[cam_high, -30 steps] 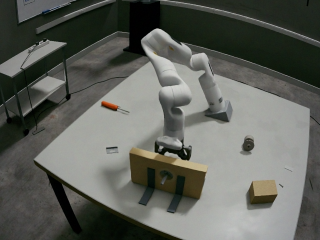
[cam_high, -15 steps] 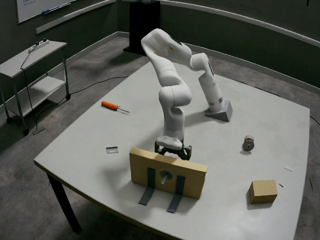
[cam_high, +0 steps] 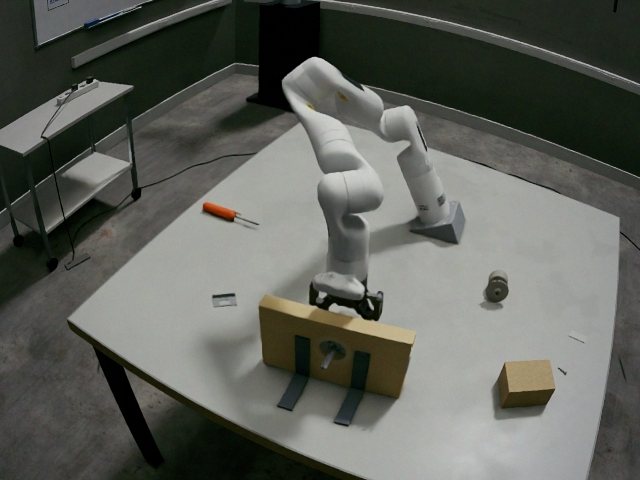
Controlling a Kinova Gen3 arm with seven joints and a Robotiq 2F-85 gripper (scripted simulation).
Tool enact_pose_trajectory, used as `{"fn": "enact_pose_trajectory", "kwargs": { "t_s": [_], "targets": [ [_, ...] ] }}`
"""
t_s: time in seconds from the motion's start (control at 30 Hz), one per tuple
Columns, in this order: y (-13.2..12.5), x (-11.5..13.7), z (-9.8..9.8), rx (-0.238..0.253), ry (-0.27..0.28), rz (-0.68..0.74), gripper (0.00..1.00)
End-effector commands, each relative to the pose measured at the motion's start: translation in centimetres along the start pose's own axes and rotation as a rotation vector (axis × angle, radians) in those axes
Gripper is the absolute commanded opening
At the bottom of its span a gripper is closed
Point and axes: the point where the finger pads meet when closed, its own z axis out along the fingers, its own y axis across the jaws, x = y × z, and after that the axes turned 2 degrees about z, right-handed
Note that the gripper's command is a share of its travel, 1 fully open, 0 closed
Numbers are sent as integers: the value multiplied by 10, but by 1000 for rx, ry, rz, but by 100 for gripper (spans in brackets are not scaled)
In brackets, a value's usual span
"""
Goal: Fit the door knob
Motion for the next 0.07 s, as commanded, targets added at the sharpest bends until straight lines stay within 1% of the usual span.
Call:
{"fn": "enact_pose_trajectory", "kwargs": {
  "t_s": [0.0,0.03],
  "targets": [
    [0,0,-1,0,2,0,90],
    [0,0,-1,0,2,0,90]
  ]
}}
